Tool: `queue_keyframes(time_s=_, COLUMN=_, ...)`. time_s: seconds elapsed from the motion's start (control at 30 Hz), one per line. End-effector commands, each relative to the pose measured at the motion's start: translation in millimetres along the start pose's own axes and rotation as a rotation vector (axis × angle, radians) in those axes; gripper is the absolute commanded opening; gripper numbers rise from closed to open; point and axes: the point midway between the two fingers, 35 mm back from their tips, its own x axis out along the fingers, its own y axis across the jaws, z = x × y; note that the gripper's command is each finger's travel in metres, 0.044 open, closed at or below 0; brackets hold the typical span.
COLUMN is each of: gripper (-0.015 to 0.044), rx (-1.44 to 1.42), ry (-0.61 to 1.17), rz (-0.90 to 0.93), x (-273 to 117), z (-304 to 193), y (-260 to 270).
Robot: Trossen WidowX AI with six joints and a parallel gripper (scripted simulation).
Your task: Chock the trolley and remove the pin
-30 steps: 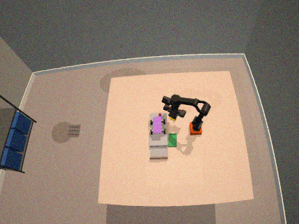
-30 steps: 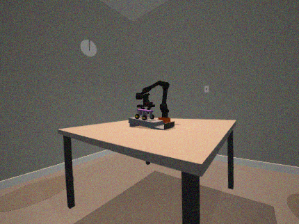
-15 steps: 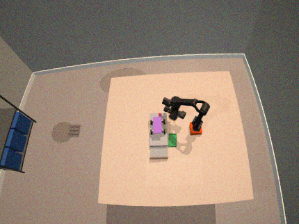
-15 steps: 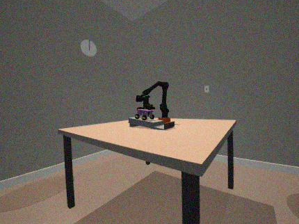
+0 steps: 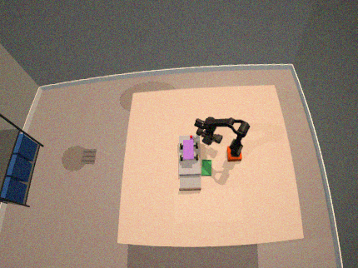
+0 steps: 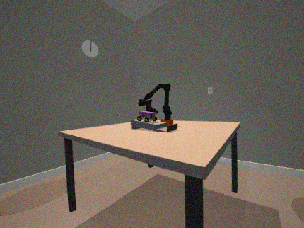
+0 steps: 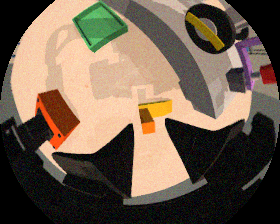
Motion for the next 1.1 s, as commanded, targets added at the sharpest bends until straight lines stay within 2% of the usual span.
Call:
queue_keyframes(time_s=0.0, gripper=0.0190, rx=-0.004, ry=0.003, rz=0.006, x=6.5, z=-0.5, y=2.0)
queue_keyframes(time_s=0.83, gripper=0.0190, rx=-0.004, ry=0.003, rz=0.006, x=31.7, z=-0.6, y=2.3)
queue_keyframes(time_s=1.0, gripper=0.0059, rx=0.000, ry=0.000, rz=0.002, x=28.0, z=-0.1, y=0.8)
queue_keyframes(time_s=1.07, gripper=0.0045, rx=0.000, ry=0.000, rz=0.002, x=28.0, z=-0.1, y=0.8)
